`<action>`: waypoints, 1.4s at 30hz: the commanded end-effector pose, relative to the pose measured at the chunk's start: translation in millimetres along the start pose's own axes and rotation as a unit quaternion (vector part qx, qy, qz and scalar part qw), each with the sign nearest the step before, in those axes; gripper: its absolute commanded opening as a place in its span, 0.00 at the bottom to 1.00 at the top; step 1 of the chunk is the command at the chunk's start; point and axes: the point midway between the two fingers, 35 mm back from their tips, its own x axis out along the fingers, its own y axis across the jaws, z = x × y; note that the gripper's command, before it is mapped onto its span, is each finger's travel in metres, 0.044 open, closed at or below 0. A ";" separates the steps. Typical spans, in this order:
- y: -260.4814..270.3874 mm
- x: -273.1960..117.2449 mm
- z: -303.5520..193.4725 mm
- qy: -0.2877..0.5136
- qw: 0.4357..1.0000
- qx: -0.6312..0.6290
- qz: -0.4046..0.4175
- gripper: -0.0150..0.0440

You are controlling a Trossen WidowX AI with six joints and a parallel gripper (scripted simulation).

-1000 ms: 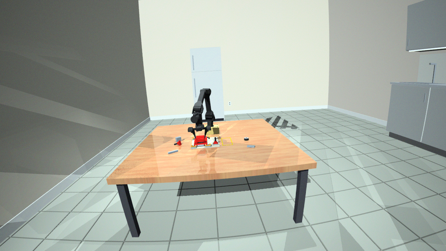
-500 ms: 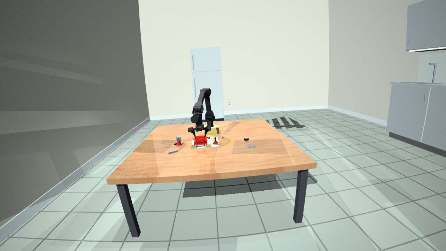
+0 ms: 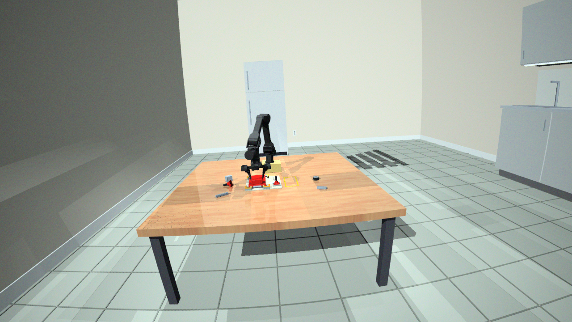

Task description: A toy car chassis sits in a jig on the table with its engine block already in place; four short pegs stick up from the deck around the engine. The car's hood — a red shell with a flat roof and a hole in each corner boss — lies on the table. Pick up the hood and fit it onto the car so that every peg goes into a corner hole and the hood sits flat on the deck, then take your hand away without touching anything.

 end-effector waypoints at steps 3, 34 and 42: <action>-0.1 3.9 -2.1 0.007 1.000 0.001 0.002 0.25; -0.1 0.9 -0.3 0.001 1.000 0.000 0.001 0.57; -0.1 0.9 -0.3 0.001 1.000 0.000 0.001 0.92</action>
